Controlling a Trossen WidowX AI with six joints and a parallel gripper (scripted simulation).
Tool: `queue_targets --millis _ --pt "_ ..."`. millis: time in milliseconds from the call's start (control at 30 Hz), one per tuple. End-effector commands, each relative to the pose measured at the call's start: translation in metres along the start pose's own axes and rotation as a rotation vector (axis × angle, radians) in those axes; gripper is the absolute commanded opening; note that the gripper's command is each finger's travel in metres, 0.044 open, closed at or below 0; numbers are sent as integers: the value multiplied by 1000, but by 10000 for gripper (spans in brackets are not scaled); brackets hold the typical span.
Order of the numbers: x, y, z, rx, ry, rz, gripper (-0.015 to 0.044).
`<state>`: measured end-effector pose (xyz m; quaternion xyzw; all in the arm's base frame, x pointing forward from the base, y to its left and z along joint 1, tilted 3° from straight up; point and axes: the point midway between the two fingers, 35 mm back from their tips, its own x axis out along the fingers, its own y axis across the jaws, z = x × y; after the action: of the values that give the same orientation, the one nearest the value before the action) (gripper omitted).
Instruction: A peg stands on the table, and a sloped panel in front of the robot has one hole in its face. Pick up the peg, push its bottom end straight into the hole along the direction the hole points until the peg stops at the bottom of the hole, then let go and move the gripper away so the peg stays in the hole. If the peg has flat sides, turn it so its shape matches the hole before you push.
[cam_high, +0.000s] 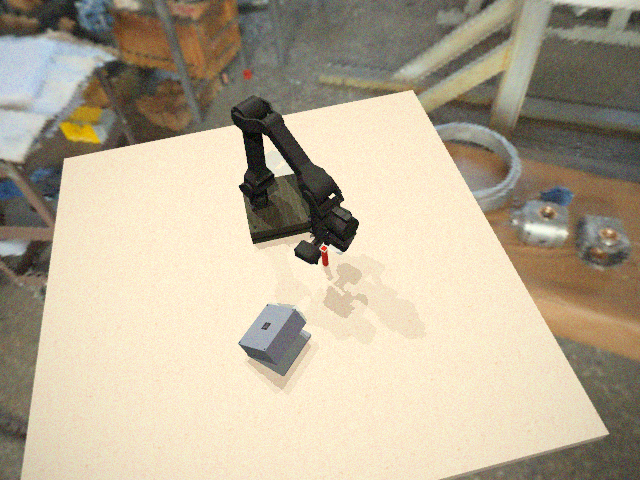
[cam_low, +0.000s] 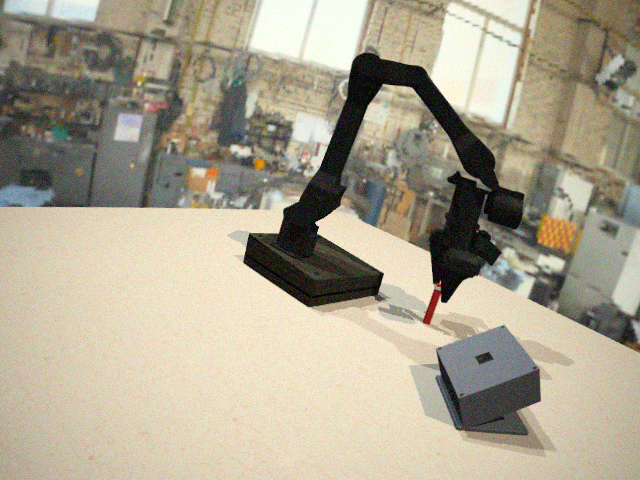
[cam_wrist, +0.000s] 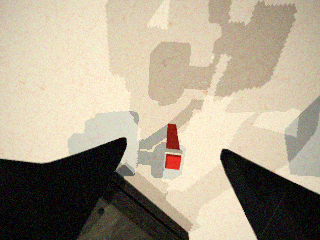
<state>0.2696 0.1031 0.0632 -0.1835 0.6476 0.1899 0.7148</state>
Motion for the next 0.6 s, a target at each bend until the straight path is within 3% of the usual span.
queue_targets --millis 0,533,567 --pt "9 0 -3 -5 12 -3 440" --pt "26 0 -5 -5 13 -3 440" --pt "23 0 -3 0 5 1 414"
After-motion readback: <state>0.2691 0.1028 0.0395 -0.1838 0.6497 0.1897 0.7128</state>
